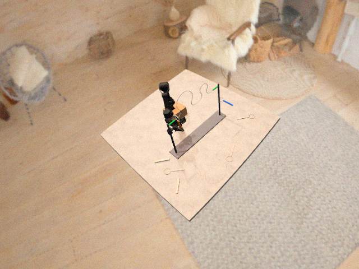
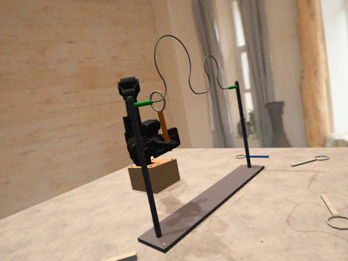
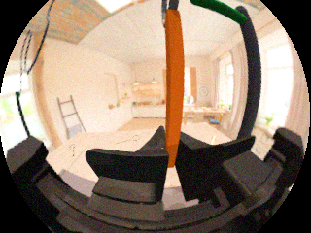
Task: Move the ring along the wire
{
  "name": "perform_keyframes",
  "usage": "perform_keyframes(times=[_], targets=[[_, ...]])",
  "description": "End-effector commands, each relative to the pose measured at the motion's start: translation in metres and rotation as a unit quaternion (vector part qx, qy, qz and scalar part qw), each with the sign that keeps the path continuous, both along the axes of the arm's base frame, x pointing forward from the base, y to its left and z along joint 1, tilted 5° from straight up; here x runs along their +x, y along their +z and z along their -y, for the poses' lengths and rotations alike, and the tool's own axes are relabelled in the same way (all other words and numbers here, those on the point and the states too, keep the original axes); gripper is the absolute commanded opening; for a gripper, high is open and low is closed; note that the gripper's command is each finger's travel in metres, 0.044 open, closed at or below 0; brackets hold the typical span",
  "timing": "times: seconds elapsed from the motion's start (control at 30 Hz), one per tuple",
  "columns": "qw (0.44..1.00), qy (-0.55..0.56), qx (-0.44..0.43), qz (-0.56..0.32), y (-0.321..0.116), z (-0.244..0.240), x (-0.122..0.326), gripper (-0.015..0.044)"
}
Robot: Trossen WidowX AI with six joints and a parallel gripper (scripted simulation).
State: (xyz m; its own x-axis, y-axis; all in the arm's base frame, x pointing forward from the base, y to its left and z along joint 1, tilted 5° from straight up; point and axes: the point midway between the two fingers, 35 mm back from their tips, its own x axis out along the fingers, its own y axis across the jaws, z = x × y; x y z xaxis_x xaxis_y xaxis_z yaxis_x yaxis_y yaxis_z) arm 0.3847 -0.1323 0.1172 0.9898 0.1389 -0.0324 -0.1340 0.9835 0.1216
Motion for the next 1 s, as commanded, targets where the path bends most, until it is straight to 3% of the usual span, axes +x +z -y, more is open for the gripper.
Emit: perform_keyframes(times=[0.0,0.97], targets=[[1.000,-0.002,0.024,-0.003,0.001,-0.010,-0.002,-0.0150],[0.960,0.003,0.271,-0.065,0.039,-0.092,-0.019,-0.0150]])
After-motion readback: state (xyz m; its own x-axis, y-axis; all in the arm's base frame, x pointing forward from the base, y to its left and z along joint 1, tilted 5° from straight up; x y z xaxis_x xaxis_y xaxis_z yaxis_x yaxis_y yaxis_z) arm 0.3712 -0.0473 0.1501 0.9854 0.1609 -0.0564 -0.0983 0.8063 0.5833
